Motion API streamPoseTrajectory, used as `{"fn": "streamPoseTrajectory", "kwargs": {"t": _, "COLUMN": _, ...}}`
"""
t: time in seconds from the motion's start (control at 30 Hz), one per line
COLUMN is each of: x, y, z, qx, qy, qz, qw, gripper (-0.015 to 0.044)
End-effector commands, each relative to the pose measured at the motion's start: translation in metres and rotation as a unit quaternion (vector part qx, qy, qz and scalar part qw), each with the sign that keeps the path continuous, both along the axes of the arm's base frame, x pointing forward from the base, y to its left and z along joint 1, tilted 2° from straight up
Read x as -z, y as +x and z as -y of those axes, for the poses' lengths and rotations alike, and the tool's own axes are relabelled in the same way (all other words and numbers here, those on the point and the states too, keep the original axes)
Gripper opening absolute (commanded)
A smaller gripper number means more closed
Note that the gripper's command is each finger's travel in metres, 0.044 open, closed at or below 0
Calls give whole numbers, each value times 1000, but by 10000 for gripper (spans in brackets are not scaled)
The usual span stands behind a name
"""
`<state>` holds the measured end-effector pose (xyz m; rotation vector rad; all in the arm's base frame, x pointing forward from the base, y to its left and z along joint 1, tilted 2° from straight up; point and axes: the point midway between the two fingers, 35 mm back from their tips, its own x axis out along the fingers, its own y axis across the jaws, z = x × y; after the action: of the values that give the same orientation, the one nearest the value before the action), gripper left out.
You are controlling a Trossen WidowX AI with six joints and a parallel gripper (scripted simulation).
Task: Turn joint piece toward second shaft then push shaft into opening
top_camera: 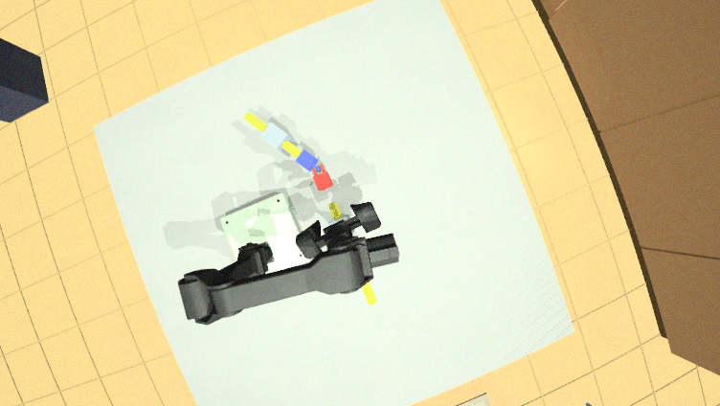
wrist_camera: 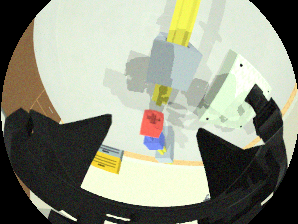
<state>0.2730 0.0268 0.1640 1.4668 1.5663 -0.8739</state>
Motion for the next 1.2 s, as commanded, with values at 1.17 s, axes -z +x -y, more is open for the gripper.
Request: {"fn": "streamPoseTrajectory", "kwargs": {"t": 1.17, "x": 3, "y": 2, "z": 227, "qx": -158, "qy": -131, "qz": 68, "qw": 976, "gripper": 440}}
